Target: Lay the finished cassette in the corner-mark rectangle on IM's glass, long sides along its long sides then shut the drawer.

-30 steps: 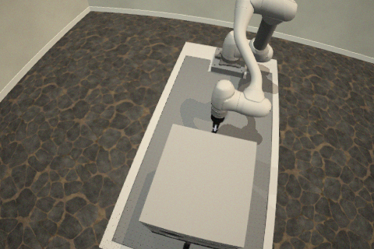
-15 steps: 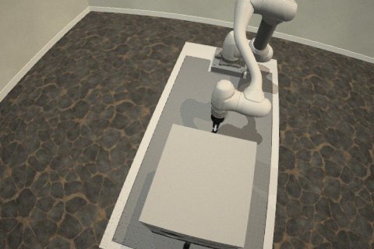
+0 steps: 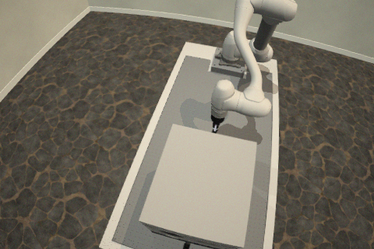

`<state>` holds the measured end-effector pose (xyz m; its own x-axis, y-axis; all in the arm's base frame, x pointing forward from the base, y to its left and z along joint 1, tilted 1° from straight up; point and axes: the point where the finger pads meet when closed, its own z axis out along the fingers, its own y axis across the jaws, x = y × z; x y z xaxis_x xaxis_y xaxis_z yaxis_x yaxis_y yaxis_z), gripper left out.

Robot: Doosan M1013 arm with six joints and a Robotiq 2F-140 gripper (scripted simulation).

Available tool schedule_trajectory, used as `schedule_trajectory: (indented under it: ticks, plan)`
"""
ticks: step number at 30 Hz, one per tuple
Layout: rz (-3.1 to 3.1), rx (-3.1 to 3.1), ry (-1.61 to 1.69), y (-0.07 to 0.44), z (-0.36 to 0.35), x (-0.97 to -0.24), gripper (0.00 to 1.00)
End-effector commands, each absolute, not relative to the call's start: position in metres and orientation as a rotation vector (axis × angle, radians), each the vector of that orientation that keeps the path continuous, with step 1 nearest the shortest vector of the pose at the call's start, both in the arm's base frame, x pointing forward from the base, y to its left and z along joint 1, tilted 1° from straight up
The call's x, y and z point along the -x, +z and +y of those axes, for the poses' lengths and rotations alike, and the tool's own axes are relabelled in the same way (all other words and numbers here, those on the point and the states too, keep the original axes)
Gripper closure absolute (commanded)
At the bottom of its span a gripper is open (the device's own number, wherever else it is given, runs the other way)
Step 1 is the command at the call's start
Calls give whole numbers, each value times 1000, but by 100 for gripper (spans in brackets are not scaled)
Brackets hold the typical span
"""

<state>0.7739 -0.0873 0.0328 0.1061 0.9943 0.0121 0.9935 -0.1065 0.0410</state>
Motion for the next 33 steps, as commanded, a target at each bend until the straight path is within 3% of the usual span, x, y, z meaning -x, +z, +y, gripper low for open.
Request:
schedule_trajectory:
  ticks: [1, 33]
  plan:
    - [2087, -2313, 61, 28, -88, -778, 90]
    - [2087, -2313, 61, 28, -92, -816, 90]
